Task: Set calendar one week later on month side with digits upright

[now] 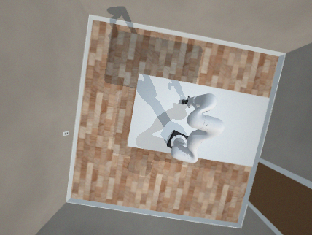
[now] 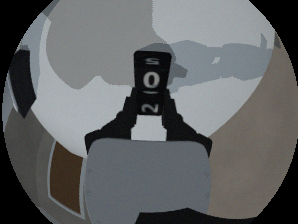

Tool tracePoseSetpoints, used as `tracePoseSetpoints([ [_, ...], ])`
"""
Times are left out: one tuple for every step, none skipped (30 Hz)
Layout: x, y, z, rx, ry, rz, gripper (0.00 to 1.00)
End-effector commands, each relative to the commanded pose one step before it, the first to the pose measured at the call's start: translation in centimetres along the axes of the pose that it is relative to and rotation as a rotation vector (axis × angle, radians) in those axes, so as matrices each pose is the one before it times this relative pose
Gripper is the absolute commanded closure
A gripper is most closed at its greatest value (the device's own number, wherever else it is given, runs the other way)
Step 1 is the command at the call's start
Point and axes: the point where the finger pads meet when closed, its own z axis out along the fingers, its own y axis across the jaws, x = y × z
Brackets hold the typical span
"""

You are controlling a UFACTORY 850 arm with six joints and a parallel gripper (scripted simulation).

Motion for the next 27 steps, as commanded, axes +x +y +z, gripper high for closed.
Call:
tracePoseSetpoints([
  [-0.024, 0.08, 0.108, -0.0022, -0.00019, -0.00006, 0.71],
  [0.0, 0.0, 0.049, 0.0, 0.0, 0.0, 0.71],
  [0.0, 0.0, 0.049, 0.00001, -0.00001, 0.0, 0.71],
  [0.0, 0.0, 0.0, 0.0, 0.0, 0.0, 0.71],
  [0.0, 0.0, 0.0, 0.0, 0.0, 0.0, 0.71],
  [0.0, 0.0, 0.048, 0.00001, -0.00001, 0.0, 0.71],
  [0.0, 0.0, 0.044, -0.00001, 0.00001, 0.0, 0.71],
  [0.0, 0.0, 0.042, -0.00001, 0.00001, 0.0, 0.71],
  [0.0, 0.0, 0.039, 0.0, 0.0, 0.0, 0.71],
  [0.0, 0.0, 0.036, 0.0, 0.0, 0.0, 0.71],
  [0.0, 0.0, 0.033, 0.0, 0.0, 0.0, 0.71],
  [0.0, 0.0, 0.03, 0.0, 0.0, 0.0, 0.71],
  [0.0, 0.0, 0.026, 0.0, 0.0, 0.0, 0.71],
  [0.0, 0.0, 0.023, 0.0, 0.0, 0.0, 0.71],
  [0.0, 0.0, 0.019, 0.0, 0.0, 0.0, 0.71],
  [0.0, 0.0, 0.015, 0.0, 0.0, 0.0, 0.71],
  [0.0, 0.0, 0.011, 0.0, 0.0, 0.0, 0.71],
  [0.0, 0.0, 0.008, 0.0, 0.0, 0.0, 0.71],
  [0.0, 0.0, 0.005, 0.0, 0.0, 0.0, 0.71],
  [0.0, 0.0, 0.003, 0.0, 0.0, 0.0, 0.71],
  [0.0, 0.0, 0.0, 0.0, 0.0, 0.0, 0.71],
  [0.0, 0.0, 0.0, 0.0, 0.0, 0.0, 0.71],
  [0.0, 0.0, 0.001, 0.0, 0.0, 0.0, 0.71],
  [0.0, 0.0, 0.0, 0.0, 0.0, 0.0, 0.71],
  [0.0, 0.0, 0.0, 0.0, 0.0, 0.0, 0.71],
  [0.0, 0.0, 0.0, 0.0, 0.0, 0.0, 0.71],
  [0.0, 0.0, 0.0, 0.0, 0.0, 0.0, 0.71],
])
